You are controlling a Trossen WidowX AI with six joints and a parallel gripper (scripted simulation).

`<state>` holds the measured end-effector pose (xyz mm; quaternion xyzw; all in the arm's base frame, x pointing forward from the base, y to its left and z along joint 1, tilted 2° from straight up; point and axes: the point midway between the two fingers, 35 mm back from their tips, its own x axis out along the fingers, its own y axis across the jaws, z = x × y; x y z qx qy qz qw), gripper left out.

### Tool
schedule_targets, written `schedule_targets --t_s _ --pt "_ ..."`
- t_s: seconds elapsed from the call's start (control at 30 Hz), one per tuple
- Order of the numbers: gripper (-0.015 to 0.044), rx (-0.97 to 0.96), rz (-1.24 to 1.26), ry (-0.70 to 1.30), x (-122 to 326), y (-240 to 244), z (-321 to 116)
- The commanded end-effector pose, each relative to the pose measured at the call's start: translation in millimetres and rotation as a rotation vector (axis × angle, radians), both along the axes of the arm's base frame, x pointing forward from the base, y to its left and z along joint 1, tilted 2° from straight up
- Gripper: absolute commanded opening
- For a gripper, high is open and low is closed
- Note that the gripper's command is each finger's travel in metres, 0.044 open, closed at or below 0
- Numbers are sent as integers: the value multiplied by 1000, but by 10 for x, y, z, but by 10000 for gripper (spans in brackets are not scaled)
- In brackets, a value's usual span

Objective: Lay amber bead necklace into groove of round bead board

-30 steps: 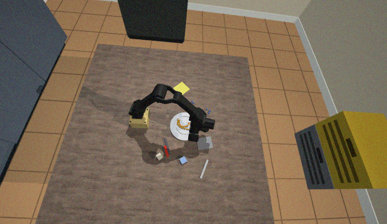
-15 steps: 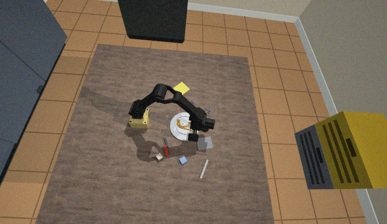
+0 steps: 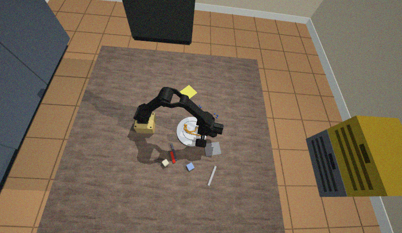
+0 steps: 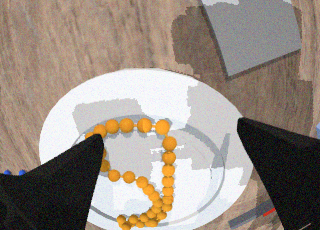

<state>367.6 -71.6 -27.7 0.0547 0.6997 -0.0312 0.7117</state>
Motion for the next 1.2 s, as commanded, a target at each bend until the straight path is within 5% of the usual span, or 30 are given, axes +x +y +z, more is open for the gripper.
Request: schedule_targets --t_s 0.0,0.4,0.8,1.17 --pt "440 3 3 0 -2 3 3" --pt "440 3 3 0 -2 3 3" --pt "125 1 104 -2 -107 18 225" --pt "120 -4 100 -12 -81 11 173"
